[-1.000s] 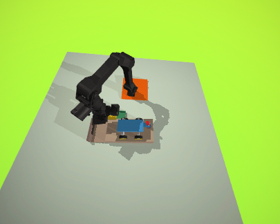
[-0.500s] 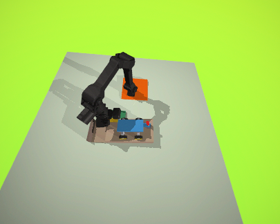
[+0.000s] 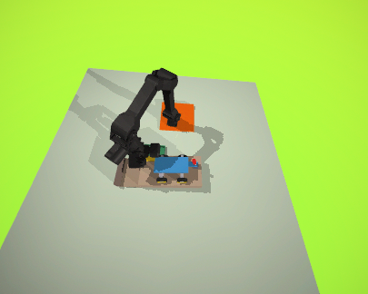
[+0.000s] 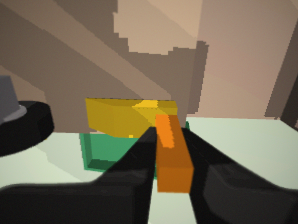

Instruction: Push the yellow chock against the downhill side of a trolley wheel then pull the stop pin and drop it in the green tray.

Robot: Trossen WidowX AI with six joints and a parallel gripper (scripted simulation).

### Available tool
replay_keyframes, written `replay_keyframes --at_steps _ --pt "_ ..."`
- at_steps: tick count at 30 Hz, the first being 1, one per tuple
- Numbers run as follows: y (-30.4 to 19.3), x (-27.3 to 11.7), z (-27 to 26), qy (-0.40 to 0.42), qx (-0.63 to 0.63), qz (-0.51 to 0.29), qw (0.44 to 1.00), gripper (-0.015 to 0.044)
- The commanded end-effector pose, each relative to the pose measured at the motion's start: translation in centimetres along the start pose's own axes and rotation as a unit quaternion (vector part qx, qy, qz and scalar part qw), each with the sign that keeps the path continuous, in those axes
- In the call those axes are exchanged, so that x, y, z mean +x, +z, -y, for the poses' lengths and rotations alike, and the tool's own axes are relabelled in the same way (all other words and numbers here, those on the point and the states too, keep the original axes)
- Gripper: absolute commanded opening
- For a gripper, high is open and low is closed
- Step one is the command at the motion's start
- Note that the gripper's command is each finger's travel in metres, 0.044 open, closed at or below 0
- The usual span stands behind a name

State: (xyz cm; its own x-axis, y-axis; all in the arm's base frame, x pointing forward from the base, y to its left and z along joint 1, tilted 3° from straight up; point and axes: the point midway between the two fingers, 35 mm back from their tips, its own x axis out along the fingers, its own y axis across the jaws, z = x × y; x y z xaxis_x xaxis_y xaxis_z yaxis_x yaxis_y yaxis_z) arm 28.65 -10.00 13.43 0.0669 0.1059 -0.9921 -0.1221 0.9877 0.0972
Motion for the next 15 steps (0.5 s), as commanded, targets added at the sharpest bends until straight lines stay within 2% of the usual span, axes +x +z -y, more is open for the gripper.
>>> replay_keyframes --at_steps 1,15 --pt "0.0 0.0 -0.6 0.001 -0.001 0.003 1.0 0.0" --pt "0.0 0.0 -1.6 0.002 -0.001 0.003 1.0 0.0"
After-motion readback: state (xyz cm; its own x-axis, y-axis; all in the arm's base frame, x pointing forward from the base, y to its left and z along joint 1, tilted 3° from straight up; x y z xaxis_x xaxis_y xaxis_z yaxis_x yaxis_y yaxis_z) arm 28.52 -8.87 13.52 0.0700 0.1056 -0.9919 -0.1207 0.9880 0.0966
